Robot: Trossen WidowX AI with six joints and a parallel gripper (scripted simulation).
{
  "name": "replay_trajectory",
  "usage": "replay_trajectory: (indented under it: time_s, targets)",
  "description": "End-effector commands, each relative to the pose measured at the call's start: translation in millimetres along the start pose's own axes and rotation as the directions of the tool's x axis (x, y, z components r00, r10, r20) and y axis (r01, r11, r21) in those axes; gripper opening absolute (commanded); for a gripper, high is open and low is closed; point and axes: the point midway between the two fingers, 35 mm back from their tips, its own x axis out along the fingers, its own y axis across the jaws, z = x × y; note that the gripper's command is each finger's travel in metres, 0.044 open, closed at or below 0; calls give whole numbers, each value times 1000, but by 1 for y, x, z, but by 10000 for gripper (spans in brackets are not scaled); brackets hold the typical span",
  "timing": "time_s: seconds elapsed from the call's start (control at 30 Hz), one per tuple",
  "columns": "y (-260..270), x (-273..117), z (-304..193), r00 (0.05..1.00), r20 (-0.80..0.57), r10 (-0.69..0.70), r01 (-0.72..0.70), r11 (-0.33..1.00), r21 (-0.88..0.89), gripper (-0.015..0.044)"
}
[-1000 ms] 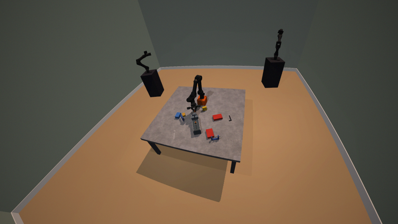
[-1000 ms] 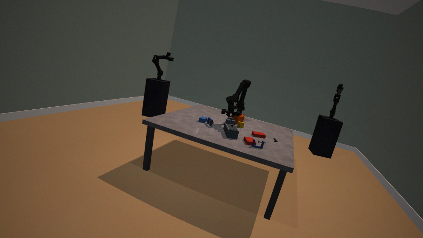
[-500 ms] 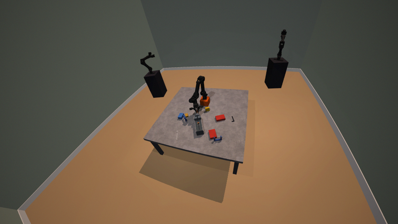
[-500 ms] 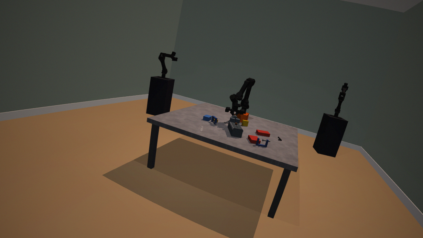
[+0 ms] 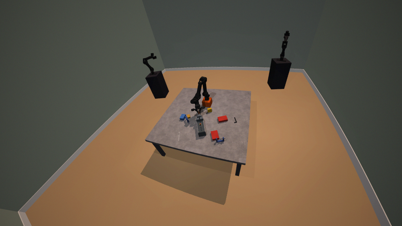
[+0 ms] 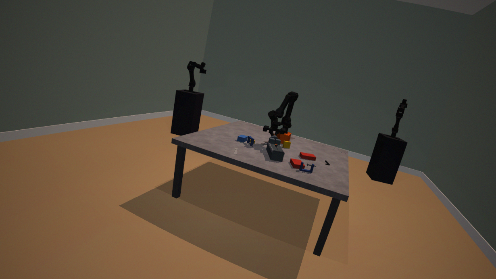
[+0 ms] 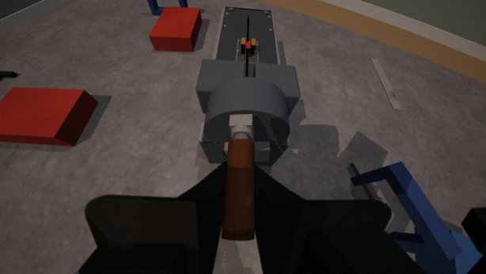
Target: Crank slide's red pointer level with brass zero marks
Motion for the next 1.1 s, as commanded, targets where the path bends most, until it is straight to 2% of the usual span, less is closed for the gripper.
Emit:
replay_trajectory:
  time_s: [0.0,1.07]
  targets:
    - [-9,-2,1,1000,1,-28,28,1000,-3,0]
    - [-28,6,-8,1000,1,-29,29,1000,-5,0]
